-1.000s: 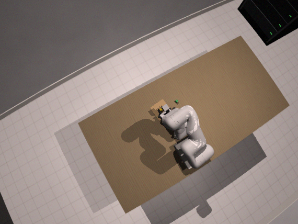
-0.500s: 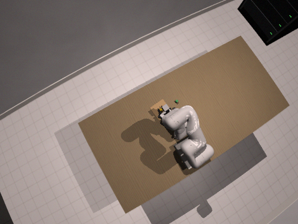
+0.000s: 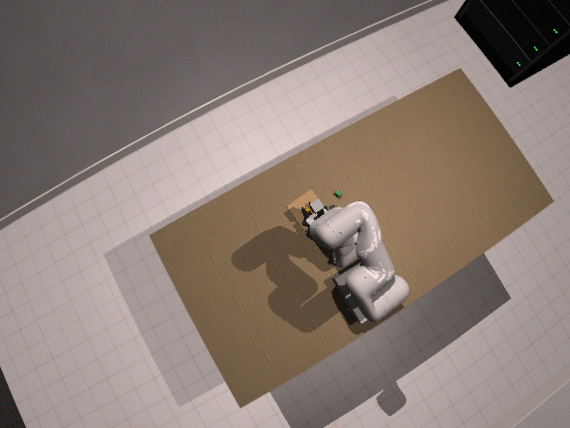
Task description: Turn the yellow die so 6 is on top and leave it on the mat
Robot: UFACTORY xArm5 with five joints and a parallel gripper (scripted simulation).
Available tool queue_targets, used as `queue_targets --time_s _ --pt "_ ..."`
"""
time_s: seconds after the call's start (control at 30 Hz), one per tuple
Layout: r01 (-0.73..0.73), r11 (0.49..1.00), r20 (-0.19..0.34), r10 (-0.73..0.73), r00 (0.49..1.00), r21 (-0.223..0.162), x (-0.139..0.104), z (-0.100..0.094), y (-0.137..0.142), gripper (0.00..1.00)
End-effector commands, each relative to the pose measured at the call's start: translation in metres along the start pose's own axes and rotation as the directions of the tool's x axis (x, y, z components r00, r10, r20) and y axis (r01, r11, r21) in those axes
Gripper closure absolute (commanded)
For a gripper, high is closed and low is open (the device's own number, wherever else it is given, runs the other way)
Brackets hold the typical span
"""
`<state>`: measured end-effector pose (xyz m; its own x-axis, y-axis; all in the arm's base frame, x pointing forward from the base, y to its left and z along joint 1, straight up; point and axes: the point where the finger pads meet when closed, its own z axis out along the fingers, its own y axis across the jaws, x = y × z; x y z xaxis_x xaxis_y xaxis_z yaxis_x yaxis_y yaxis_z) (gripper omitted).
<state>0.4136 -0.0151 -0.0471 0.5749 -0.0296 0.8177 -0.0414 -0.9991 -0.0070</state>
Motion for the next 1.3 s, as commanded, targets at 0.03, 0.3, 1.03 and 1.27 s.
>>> queue_targets --time_s 0.03,0.3,1.03,1.27 --pt "0.0 1.0 -0.002 0.0 1.0 0.0 0.001 0.0 0.0 0.64" --pt "0.0 1.0 -0.002 0.0 1.0 0.0 0.001 0.0 0.0 0.64" --pt "0.0 1.0 -0.002 0.0 1.0 0.0 0.001 -0.048 0.0 0.64" --pt "0.0 1.0 -0.002 0.0 1.0 0.0 0.002 -0.05 0.0 0.64"
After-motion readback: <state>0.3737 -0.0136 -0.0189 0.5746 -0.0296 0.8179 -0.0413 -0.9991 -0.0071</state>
